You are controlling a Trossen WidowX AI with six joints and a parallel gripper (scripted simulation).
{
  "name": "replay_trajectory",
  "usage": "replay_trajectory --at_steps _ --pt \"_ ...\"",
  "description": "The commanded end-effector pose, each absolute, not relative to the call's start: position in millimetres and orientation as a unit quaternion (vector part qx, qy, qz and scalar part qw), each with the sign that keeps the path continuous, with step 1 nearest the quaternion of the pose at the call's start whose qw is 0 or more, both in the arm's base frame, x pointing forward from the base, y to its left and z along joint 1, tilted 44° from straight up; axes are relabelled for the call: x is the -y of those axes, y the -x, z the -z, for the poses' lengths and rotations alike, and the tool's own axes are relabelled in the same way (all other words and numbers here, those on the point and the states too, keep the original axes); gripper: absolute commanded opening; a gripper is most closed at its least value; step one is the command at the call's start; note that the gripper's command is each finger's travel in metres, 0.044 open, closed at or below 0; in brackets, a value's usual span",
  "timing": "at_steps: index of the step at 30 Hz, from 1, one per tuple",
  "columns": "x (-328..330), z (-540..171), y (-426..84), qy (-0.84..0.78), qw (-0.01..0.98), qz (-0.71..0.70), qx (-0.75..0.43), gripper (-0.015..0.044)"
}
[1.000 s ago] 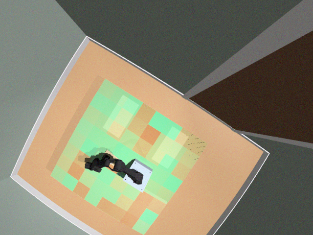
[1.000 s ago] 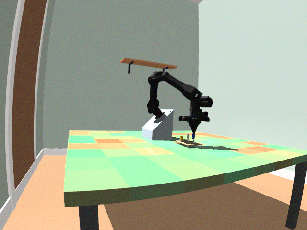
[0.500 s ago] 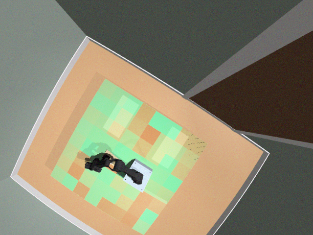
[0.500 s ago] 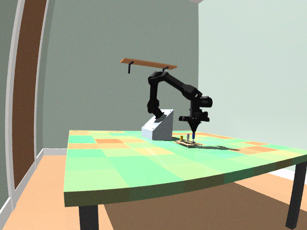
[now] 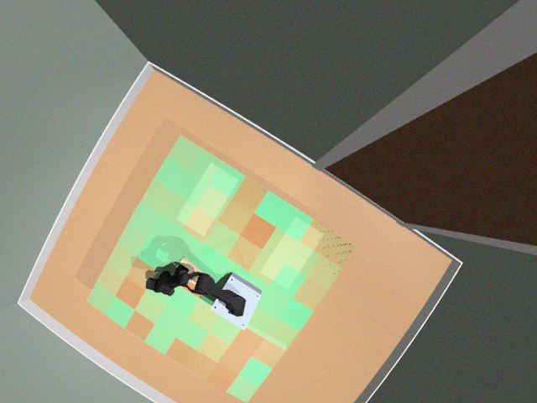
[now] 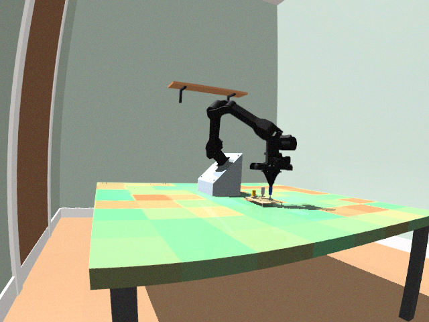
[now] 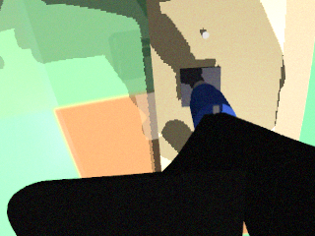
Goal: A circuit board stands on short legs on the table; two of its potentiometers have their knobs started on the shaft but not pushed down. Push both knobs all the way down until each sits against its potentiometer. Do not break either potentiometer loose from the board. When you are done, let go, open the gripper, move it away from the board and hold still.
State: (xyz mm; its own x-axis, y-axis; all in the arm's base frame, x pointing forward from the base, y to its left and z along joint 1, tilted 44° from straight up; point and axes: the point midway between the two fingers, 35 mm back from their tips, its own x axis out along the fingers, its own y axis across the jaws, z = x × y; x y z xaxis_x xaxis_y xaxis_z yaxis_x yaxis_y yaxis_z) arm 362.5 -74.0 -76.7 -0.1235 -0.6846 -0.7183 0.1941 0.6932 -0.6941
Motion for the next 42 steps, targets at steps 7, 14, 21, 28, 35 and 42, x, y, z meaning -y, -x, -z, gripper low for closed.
replay_trajectory --at_steps 7,14,21,28,35,42 --pt "80.1 81.2 -362.0 0.183 0.635 0.347 -0.665 0.0" --pt "80.2 81.4 -361.9 0.183 0.635 0.347 -0.665 0.0" --pt "82.2 83.4 -361.6 0.183 0.635 0.348 -0.665 0.0" --pt "82.2 83.4 -361.6 0.183 0.635 0.348 -0.665 0.0" --pt "84.1 85.4 -361.2 0.183 0.635 0.348 -0.665 0.0" --pt "84.1 85.4 -361.2 0.183 0.635 0.348 -0.665 0.0"
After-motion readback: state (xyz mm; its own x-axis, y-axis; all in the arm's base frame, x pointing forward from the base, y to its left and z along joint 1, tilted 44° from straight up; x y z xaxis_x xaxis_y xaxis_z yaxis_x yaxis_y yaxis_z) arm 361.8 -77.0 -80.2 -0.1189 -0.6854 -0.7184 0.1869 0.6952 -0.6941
